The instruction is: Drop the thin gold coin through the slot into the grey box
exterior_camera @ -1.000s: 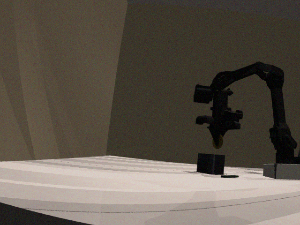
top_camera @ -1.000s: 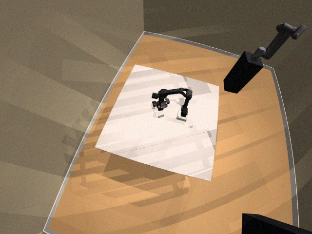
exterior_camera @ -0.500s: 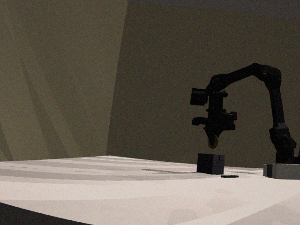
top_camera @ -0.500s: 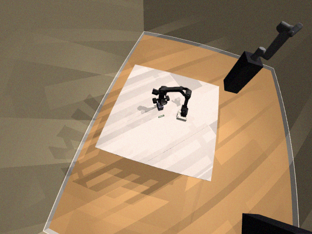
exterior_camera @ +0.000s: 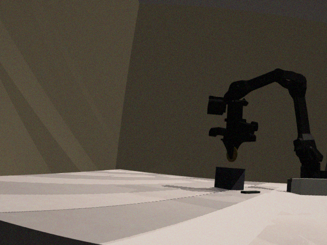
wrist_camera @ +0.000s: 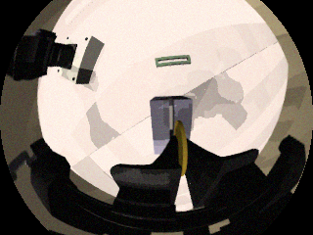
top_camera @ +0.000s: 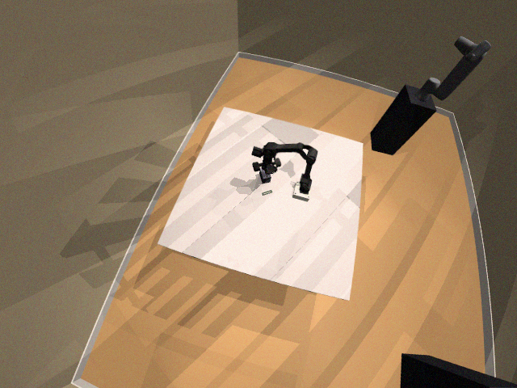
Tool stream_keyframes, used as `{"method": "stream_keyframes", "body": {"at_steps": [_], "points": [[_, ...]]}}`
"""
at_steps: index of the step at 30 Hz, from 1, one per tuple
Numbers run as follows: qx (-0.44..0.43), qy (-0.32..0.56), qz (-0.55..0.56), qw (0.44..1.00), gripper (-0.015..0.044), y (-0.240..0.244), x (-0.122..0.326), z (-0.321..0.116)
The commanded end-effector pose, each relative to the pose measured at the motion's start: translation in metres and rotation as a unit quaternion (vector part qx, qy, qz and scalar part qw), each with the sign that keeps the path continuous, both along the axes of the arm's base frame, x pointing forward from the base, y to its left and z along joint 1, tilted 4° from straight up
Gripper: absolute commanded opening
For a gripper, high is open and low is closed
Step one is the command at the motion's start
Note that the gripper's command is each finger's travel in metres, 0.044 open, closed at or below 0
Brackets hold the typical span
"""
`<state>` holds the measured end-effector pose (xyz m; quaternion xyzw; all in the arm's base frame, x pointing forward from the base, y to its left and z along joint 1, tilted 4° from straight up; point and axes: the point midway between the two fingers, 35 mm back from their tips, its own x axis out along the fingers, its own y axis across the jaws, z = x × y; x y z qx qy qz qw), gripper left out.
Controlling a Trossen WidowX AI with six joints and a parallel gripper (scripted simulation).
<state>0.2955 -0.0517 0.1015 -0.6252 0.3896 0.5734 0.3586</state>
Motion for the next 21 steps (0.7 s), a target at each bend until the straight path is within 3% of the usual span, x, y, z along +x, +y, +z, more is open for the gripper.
{"method": "stream_keyframes", "body": {"at_steps": [1,21], "points": [[-0.001,0.001,-0.002,1.000,0.0000,-0.0011,-0.0006,-0.0006],[0.000,0.000,0.000,1.000,0.0000,-0.0042,-0.0001,-0.0014]]}}
